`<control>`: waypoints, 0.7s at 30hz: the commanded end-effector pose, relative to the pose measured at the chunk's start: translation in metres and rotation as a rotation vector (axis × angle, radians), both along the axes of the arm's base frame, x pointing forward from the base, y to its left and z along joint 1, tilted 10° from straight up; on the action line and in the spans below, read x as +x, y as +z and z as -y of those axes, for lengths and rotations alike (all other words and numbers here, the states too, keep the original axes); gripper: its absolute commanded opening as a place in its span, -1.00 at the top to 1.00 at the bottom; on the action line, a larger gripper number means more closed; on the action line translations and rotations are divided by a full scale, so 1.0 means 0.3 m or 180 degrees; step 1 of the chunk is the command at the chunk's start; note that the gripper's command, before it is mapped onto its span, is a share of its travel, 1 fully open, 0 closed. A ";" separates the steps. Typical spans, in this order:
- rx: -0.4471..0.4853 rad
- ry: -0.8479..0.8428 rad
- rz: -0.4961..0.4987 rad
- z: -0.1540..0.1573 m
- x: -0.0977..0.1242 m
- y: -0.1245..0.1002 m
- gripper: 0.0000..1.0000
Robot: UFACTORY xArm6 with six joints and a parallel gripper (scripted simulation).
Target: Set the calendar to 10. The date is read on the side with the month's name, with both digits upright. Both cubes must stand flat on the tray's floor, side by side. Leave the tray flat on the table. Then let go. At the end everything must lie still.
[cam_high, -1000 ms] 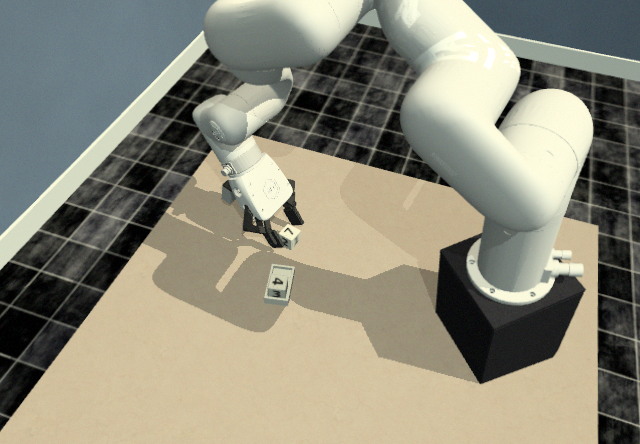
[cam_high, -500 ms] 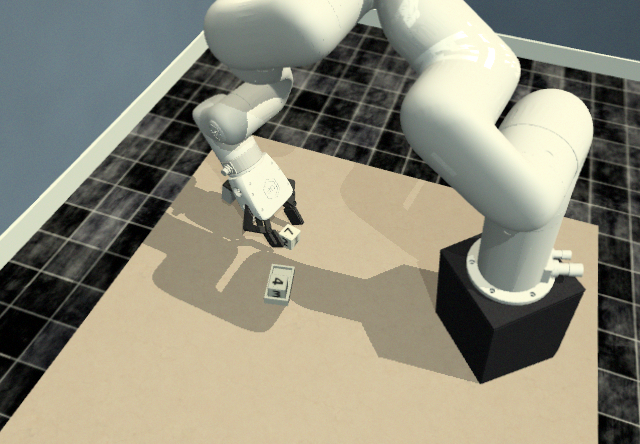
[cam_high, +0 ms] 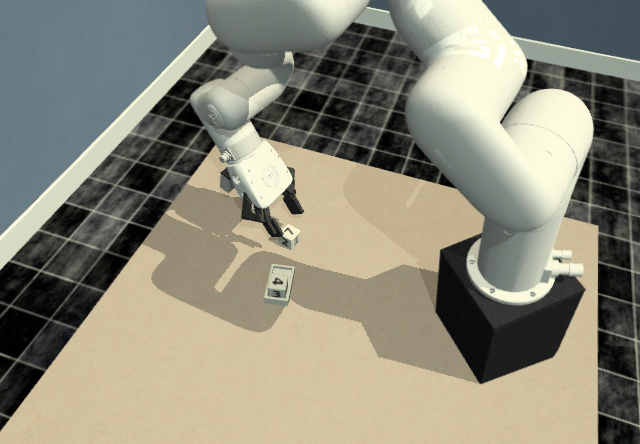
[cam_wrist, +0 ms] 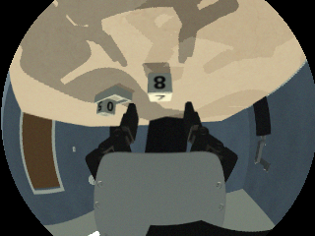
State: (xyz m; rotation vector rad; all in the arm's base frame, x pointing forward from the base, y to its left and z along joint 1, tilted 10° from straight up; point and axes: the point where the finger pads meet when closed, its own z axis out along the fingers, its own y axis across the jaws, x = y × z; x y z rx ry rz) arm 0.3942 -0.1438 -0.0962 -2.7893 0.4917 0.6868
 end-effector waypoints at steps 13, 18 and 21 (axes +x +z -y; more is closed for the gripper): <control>-0.0002 -0.0001 0.0005 0.012 -0.016 0.125 -0.42; -0.0002 -0.0001 0.0005 0.012 -0.017 0.126 -0.42; -0.0008 -0.0004 0.0028 0.011 -0.016 0.126 -0.42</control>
